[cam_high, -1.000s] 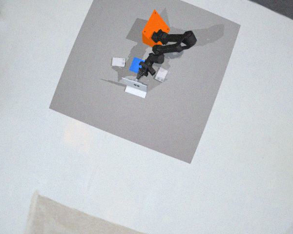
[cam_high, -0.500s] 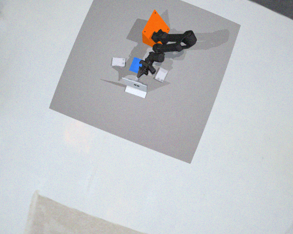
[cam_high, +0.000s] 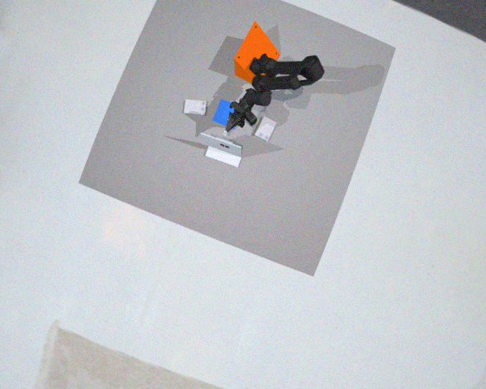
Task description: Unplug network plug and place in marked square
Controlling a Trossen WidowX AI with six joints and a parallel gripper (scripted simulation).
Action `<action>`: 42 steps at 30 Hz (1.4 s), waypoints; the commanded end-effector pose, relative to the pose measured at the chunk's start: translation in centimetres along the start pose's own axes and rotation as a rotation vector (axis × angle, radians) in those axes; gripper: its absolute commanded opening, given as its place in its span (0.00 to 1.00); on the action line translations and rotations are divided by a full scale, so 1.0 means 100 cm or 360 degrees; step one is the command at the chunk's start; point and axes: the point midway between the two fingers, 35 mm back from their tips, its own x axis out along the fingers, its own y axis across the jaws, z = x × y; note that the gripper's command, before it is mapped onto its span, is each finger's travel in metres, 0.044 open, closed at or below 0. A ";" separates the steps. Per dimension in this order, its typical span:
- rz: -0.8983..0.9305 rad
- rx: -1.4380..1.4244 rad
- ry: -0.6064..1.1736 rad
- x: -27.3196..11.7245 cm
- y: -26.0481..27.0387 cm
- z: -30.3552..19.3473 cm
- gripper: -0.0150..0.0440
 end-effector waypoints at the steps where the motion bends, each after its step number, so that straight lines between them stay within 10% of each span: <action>1: 0.0003 -0.0006 -0.0007 -0.003 0.000 0.000 0.25; 42: 0.0001 -0.0002 0.0000 -0.021 -0.008 -0.009 0.25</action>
